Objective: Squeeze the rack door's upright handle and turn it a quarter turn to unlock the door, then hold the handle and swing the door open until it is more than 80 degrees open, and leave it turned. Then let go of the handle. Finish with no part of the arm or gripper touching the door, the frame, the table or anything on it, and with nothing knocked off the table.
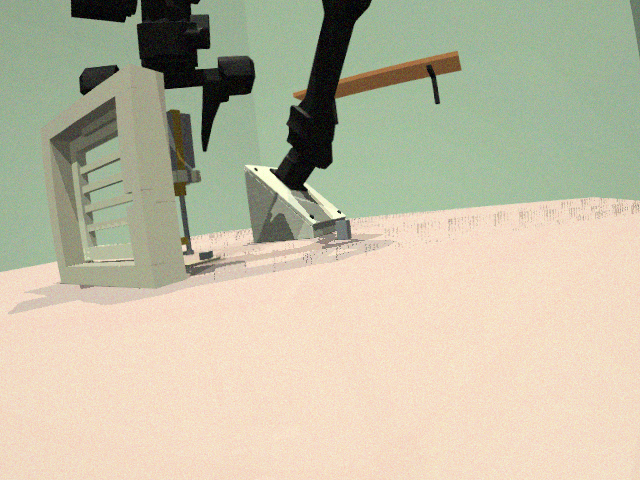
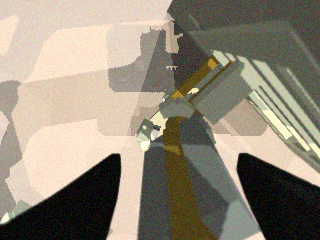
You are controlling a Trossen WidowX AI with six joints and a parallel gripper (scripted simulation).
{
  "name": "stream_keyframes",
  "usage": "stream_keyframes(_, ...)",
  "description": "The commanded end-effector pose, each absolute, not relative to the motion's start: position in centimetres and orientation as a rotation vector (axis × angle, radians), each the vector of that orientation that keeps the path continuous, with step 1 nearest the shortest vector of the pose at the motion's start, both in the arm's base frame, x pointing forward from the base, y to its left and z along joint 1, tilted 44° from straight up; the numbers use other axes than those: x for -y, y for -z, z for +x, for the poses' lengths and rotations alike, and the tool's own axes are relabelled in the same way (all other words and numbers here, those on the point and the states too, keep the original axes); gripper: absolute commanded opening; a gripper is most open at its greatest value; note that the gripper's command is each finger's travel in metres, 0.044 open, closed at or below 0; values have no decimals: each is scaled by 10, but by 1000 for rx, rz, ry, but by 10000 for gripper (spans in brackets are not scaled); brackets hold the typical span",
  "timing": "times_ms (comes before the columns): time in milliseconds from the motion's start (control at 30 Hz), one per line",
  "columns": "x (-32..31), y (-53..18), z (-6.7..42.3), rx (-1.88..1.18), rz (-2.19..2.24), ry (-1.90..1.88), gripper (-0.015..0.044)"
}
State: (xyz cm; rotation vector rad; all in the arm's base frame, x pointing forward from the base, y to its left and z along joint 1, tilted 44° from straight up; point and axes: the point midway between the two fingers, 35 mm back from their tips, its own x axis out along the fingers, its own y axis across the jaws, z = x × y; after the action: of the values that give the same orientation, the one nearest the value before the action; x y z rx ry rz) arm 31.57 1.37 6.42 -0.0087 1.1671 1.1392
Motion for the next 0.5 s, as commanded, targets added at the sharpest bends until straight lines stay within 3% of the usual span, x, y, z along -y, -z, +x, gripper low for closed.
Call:
stream_keyframes(0, -13, -64, 316, -1257, 118, -1038, 285)
stream_keyframes(467, -13, -64, 316, -1571, 647, -562, 285)
